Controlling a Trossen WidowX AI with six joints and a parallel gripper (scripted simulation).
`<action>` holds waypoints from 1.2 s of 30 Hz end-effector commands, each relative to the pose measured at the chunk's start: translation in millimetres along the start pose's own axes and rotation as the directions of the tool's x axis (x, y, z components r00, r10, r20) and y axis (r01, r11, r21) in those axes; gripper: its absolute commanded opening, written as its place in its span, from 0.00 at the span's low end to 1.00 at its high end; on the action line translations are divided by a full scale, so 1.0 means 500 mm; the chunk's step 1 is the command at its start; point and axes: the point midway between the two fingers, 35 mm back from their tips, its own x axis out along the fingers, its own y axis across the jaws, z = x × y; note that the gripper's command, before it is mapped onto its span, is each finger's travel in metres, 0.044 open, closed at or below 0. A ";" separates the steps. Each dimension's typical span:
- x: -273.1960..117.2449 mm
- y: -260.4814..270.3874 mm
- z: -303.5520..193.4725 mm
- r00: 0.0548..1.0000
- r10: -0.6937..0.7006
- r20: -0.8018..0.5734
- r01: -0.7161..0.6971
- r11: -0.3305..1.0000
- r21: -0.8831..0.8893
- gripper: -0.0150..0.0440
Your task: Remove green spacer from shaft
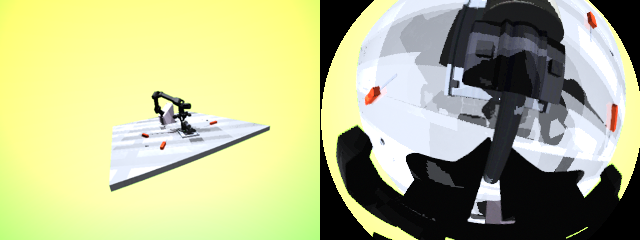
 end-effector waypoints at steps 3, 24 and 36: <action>0.000 0.000 0.000 1.000 0.000 0.000 0.000 1.000 0.000 0.25; 0.000 0.000 0.010 1.000 0.003 -0.001 -0.003 1.000 0.001 0.25; 0.000 0.000 0.017 1.000 0.003 -0.001 -0.003 1.000 0.001 0.25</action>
